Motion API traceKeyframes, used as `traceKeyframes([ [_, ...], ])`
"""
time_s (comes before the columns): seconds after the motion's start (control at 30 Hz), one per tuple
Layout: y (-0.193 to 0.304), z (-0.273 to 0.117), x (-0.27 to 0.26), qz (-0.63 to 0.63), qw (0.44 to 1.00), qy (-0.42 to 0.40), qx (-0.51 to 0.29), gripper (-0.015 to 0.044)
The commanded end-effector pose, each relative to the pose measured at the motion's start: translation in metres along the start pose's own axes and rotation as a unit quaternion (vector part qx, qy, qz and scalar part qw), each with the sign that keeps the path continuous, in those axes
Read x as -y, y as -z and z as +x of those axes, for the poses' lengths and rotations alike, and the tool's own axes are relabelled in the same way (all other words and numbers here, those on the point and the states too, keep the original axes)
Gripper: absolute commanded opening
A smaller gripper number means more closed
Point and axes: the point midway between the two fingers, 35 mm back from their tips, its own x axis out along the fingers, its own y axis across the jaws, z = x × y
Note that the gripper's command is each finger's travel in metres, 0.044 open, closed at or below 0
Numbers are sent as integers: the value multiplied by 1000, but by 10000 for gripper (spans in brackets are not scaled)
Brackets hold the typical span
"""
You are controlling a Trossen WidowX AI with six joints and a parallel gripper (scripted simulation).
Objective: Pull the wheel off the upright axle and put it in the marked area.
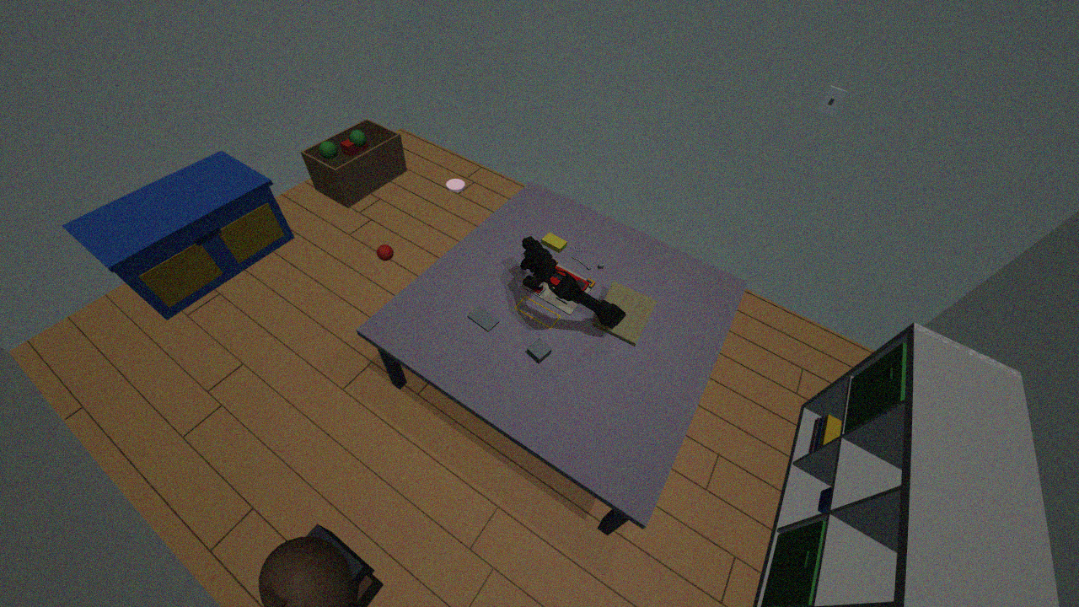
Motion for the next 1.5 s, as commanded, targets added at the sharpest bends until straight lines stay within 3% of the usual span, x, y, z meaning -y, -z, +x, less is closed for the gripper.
traceKeyframes([
  [0.0,0,-1,0,-1,1000,0,0,83],
  [0.13,0,-2,0,-1,1000,0,0,0],
  [1.47,-1,-15,0,0,1000,0,2,0],
])
